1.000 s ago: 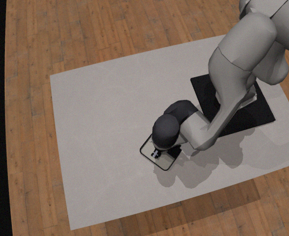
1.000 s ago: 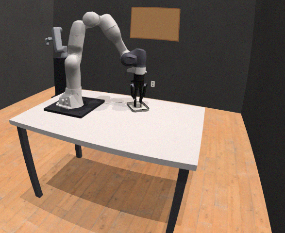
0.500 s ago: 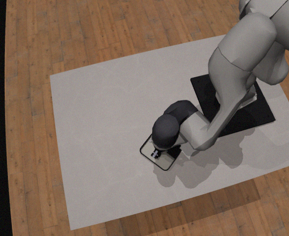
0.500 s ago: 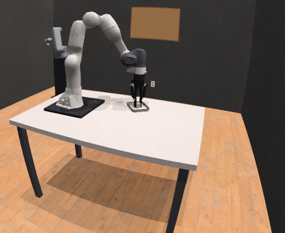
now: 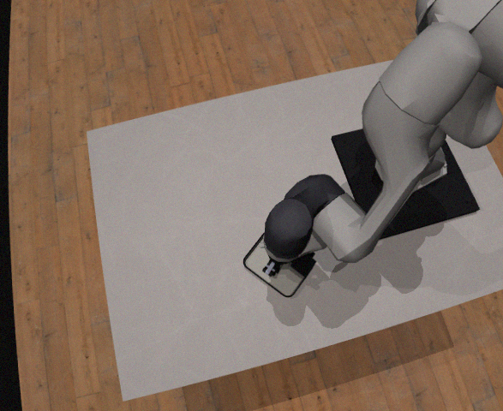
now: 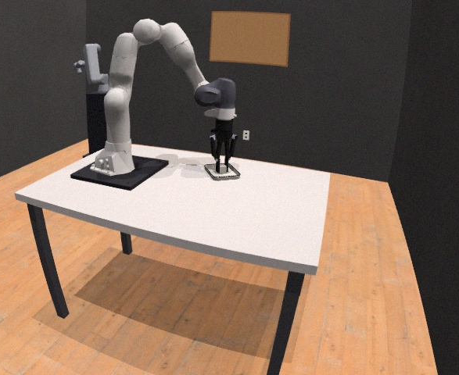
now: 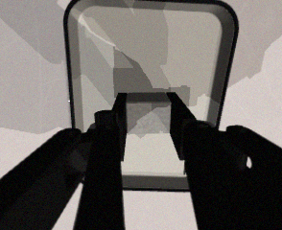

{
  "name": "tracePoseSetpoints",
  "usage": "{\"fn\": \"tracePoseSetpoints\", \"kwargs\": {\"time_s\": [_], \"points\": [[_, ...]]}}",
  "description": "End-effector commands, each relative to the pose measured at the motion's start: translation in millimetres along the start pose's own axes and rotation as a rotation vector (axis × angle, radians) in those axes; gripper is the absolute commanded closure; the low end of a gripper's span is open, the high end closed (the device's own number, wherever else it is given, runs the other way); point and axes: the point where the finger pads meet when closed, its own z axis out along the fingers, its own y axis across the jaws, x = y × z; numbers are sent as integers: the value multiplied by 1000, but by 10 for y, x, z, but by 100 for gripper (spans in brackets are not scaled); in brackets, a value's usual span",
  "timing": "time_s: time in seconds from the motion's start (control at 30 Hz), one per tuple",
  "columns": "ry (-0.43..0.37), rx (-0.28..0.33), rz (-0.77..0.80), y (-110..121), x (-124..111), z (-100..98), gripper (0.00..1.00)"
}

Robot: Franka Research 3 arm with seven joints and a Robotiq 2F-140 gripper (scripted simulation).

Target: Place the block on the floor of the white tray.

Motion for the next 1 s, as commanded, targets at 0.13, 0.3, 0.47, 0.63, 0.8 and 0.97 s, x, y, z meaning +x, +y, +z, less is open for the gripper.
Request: {"fn": "tracePoseSetpoints", "kwargs": {"time_s": [0.13,0.3,0.47,0.63,0.8,0.97], "points": [[1,-3,0,11,-3,7,90],[1,-3,0,11,-3,13,90],[1,-3,0,11,-3,21,90],[1,-3,0,11,-3,27,90],[1,-3,0,11,-3,28,90],[1,-3,0,11,-3,28,90]]}}
